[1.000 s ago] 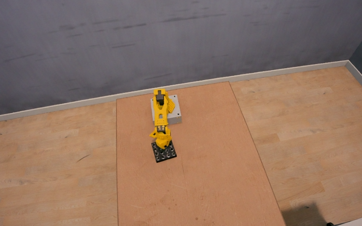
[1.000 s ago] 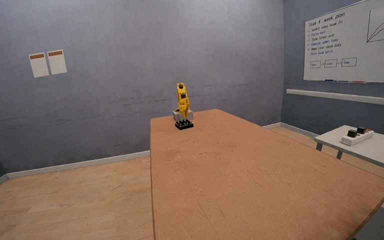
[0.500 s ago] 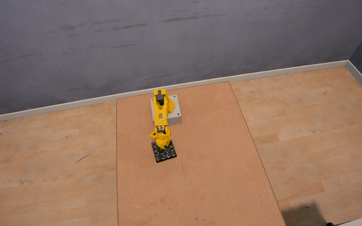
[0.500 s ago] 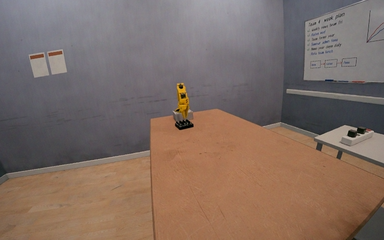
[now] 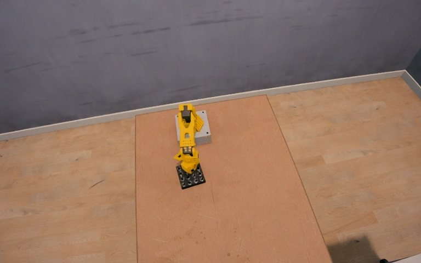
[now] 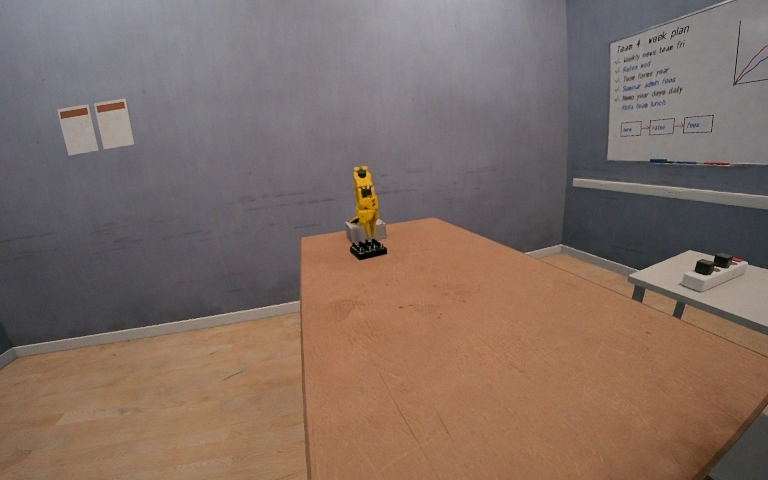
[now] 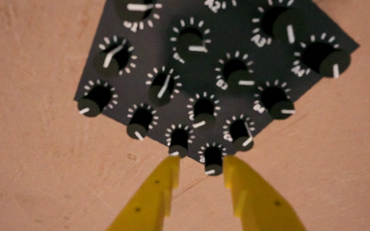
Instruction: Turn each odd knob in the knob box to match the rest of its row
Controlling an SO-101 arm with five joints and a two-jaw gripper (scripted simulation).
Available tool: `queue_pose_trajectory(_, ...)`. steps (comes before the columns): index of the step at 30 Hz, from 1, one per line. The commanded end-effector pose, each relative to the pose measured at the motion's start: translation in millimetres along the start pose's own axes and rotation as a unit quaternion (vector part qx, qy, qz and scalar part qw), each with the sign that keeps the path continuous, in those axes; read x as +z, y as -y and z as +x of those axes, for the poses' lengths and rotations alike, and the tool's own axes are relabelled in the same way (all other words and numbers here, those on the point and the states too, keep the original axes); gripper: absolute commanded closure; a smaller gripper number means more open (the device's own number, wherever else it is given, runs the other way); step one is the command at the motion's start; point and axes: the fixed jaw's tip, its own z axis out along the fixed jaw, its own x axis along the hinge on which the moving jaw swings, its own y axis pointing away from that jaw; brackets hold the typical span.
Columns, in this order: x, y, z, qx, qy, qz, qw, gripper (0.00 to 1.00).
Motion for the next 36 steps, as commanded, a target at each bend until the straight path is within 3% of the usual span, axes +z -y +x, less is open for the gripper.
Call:
queue_pose_trajectory(1, 5.5, 2.0, 0.7, -0.007, 0.004, 0.005, 1.000, 0.90)
queue_pose_trajectory(16, 15.2, 2.2, 0.5, -0.007, 0.004, 0.005, 1.000, 0.90)
queue_pose_trajectory(36, 15.7, 2.2, 0.5, -0.007, 0.004, 0.005, 1.000, 0.90)
